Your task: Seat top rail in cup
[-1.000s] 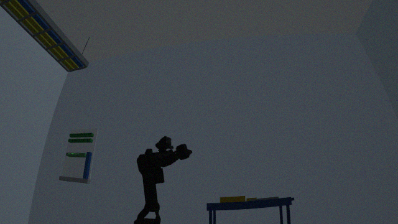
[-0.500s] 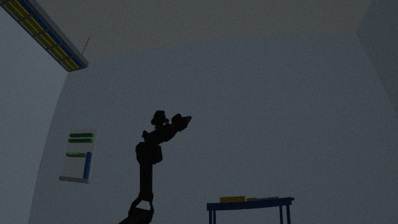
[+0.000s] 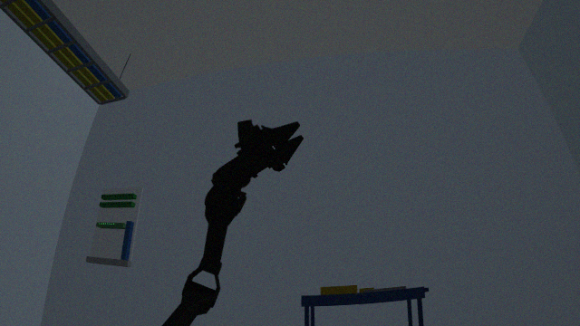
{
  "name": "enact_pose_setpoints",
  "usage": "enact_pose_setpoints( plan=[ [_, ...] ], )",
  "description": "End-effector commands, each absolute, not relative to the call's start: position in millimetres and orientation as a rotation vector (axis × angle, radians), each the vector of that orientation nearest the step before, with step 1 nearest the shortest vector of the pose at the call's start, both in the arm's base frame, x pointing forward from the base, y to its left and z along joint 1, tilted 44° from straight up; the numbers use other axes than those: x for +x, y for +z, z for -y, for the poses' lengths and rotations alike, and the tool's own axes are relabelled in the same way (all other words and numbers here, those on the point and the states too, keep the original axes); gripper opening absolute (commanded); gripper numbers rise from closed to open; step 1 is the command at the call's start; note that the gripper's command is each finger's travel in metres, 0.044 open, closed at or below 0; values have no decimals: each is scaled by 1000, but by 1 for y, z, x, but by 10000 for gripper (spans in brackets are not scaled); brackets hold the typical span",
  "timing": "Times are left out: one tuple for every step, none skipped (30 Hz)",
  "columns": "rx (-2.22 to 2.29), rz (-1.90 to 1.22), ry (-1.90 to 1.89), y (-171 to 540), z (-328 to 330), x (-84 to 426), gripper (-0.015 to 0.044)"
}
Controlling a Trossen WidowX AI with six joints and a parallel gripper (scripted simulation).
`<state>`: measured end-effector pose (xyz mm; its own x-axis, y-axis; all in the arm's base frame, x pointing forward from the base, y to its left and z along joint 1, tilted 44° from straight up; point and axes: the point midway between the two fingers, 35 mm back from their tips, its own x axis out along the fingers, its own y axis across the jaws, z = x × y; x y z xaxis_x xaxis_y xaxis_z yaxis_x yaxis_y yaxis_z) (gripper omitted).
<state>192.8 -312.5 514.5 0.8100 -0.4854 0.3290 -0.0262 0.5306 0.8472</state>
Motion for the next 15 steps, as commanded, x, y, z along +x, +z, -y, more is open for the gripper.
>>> enact_pose_setpoints(
  plan=[
    [974, 355, -375, 450, 328, 226, 440],
    [967, 295, -388, 435, 329, 234, 440],
    [959, 234, -396, 419, 329, 241, 440],
    [950, 172, -400, 403, 328, 249, 440],
    [940, 112, -400, 387, 326, 255, 440],
    [930, 54, -396, 373, 324, 261, 440],
    [920, -4, -389, 358, 320, 267, 440],
    [909, -62, -379, 344, 316, 272, 440],
    [897, -120, -365, 329, 311, 277, 440],
    [885, -177, -347, 316, 305, 281, 440],
    [872, -233, -326, 302, 299, 285, 440],
    [859, -288, -302, 289, 292, 289, 440],
    [846, -342, -275, 276, 284, 292, 440],
    [833, -395, -245, 263, 276, 295, 440],
    [819, -446, -211, 251, 267, 297, 440]
  ],
)
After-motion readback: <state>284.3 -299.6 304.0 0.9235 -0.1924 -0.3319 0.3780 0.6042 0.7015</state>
